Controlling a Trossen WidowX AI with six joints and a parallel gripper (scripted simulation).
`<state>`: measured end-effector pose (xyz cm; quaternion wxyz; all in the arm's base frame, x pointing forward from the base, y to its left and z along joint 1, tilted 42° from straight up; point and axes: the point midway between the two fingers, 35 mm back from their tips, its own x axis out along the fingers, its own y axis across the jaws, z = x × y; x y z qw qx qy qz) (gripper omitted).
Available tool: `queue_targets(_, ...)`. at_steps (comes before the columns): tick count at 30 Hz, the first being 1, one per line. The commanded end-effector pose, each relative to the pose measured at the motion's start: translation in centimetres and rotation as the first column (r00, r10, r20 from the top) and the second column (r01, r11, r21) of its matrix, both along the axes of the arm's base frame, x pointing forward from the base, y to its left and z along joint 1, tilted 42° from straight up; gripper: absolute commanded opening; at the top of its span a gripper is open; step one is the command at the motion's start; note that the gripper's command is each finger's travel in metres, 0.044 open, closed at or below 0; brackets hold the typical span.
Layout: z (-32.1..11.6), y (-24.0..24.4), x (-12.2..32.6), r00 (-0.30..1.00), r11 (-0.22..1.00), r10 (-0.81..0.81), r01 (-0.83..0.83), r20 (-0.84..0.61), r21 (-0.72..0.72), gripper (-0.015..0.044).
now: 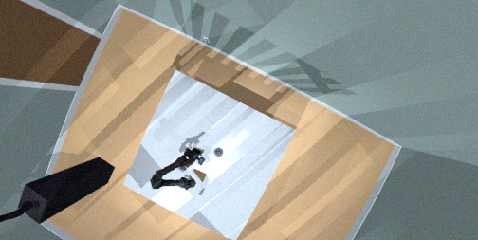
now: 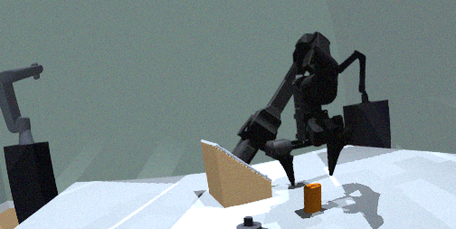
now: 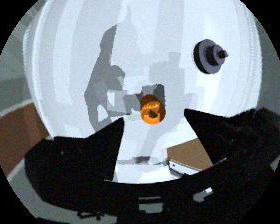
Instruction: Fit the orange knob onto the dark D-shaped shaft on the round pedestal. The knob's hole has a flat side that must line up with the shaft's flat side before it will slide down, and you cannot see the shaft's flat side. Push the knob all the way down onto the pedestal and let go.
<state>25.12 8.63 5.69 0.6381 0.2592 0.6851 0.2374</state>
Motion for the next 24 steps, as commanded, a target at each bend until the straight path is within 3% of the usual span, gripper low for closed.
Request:
queue_targets(1, -0.7, 0.6, -0.2, 1.000, 1.000, -0.002, 0.002, -0.013, 0.004, 0.0440)
queue_targets(24, -3.5, 3.0, -0.4, 1.000, 1.000, -0.002, 0.002, -0.013, 0.005, 0.0440)
